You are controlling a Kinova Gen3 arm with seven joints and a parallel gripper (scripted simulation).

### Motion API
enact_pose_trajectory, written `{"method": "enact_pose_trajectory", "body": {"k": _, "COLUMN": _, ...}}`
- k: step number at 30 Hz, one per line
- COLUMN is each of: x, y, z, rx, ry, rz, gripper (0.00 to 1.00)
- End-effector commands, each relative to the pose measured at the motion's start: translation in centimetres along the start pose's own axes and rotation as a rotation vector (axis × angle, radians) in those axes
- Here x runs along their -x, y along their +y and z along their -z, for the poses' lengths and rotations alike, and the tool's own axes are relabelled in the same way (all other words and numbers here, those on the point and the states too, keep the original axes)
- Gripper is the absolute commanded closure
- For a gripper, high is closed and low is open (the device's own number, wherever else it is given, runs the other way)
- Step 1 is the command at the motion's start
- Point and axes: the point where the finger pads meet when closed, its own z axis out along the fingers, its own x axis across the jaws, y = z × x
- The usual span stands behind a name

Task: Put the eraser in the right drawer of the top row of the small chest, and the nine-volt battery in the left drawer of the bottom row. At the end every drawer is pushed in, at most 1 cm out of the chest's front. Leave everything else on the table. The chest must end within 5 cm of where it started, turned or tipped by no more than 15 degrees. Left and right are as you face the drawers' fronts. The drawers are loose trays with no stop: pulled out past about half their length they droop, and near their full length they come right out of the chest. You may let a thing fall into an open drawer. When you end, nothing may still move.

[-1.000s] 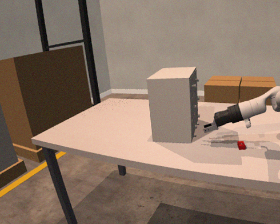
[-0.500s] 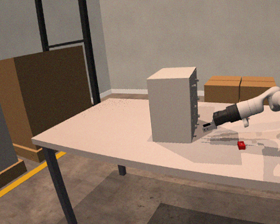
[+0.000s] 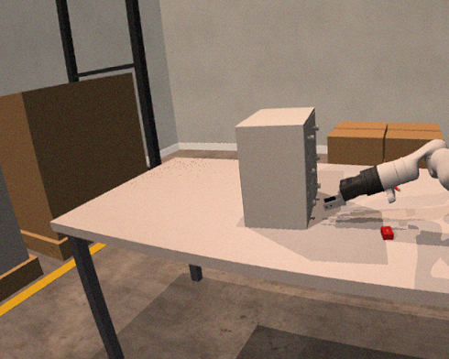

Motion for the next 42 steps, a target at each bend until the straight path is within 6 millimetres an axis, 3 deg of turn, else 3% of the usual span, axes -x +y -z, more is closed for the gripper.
{"method": "enact_pose_trajectory", "body": {"k": 1, "x": 0.3, "y": -0.3, "z": -0.2, "rx": -0.004, "ry": 0.005, "rz": -0.002, "gripper": 0.33}}
{"method": "enact_pose_trajectory", "body": {"k": 15, "x": 1.5, "y": -0.5, "z": -0.7, "rx": -0.004, "ry": 0.005, "rz": -0.002, "gripper": 0.33}}
{"method": "enact_pose_trajectory", "body": {"k": 42, "x": 2.0, "y": -0.5, "z": -0.9, "rx": -0.001, "ry": 0.005, "rz": -0.002, "gripper": 0.33}}
